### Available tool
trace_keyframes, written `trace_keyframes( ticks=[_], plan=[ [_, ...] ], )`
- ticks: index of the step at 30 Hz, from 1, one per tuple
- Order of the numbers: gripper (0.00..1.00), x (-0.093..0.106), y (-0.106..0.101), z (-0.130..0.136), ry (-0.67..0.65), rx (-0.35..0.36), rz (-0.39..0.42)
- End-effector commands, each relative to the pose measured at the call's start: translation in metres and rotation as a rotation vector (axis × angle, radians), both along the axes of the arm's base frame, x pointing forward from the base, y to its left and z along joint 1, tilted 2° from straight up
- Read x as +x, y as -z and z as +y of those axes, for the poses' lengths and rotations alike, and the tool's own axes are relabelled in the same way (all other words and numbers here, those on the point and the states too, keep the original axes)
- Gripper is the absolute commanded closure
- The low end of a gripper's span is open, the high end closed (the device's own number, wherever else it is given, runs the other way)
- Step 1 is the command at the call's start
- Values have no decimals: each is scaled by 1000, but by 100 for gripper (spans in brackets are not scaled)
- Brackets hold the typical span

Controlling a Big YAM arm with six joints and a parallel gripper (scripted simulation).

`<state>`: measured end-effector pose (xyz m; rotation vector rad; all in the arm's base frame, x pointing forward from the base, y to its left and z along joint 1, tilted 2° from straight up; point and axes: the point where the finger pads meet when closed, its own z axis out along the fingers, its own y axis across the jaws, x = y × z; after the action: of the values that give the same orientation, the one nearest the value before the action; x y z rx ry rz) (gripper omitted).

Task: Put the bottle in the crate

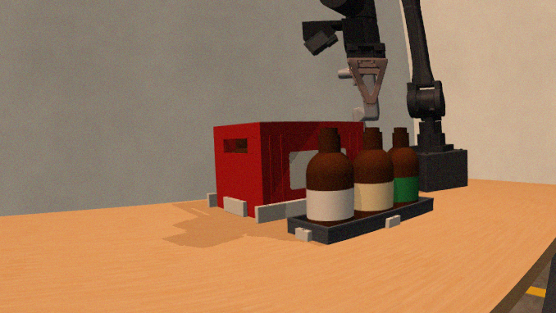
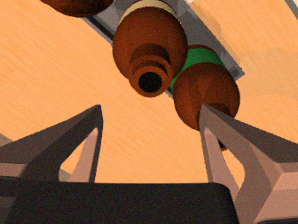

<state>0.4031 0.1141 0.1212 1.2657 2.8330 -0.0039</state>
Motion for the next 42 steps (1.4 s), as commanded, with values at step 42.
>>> trace_keyframes(
  ticks=[42],
  plan=[
    [39,7,15,-1,15,6,-22]
  ],
)
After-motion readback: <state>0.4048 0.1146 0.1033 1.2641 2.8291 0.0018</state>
